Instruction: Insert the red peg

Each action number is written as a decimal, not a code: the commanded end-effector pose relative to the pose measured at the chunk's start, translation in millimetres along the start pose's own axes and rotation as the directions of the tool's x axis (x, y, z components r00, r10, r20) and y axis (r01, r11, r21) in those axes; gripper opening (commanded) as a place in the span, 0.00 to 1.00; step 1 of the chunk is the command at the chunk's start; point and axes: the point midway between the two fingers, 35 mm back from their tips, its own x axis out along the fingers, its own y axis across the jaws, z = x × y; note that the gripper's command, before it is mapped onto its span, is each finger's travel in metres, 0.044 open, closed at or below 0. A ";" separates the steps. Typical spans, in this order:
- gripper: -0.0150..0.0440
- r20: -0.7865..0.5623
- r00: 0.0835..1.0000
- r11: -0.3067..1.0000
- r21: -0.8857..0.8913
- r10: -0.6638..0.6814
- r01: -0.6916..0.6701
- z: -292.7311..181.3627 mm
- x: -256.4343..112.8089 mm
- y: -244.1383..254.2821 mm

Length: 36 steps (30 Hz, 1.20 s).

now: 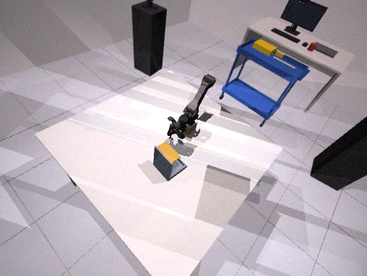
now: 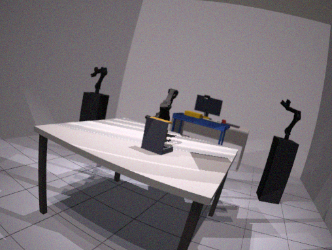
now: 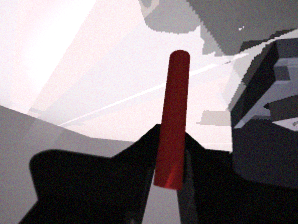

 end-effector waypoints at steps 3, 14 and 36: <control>0.25 -0.005 1.000 1.000 0.002 -0.005 0.005 -7.7 0.1 -8.4; 0.25 -0.004 1.000 1.000 -0.009 -0.017 0.017 -16.5 1.5 -24.3; 0.25 -0.003 0.999 0.999 -0.029 -0.042 0.042 -29.9 6.4 -59.9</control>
